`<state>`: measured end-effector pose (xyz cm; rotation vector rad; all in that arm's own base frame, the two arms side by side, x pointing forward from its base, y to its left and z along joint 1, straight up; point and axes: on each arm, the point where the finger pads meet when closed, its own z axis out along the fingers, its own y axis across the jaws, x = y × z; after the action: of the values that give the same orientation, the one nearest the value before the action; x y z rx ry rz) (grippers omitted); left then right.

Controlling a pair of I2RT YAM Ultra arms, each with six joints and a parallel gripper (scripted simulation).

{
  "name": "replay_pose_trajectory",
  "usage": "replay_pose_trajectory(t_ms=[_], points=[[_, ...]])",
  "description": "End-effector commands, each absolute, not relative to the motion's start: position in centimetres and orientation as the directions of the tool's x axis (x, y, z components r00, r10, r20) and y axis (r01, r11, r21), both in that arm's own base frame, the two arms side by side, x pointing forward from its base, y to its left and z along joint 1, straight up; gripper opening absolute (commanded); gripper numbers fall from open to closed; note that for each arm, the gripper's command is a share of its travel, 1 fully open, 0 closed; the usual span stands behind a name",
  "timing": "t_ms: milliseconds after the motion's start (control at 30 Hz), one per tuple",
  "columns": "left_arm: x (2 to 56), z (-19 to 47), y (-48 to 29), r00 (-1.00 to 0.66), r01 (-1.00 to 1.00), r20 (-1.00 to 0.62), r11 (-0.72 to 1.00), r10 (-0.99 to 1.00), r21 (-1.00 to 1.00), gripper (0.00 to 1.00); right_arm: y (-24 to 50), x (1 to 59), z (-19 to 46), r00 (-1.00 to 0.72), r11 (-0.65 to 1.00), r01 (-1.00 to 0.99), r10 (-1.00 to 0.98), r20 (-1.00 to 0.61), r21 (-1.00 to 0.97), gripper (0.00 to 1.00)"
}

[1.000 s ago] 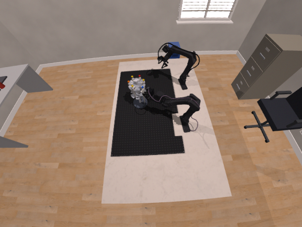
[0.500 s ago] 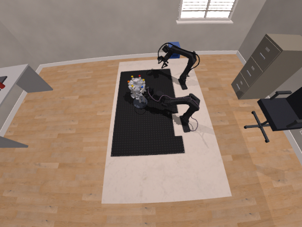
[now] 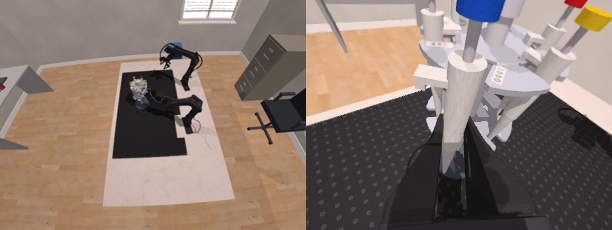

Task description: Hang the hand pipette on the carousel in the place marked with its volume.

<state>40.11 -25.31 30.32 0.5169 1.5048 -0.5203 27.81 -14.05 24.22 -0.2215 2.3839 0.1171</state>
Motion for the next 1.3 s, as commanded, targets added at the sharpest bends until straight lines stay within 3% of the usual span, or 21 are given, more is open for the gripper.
replay_pose_trajectory(t_ms=[0, 1267], points=[[40.00, 34.33, -25.13, 0.094, 0.607, -0.994, 0.794, -0.046, 0.020, 0.12, -14.42, 28.21, 25.29, -0.687, 0.980, -0.198, -0.145, -0.712, -0.009, 1.00], [39.86, 35.13, -25.23, 0.095, 0.610, -0.994, 0.792, -0.047, 0.021, 0.12, -14.42, 28.21, 25.29, -0.687, 0.980, -0.198, -0.145, -0.712, -0.009, 1.00]])
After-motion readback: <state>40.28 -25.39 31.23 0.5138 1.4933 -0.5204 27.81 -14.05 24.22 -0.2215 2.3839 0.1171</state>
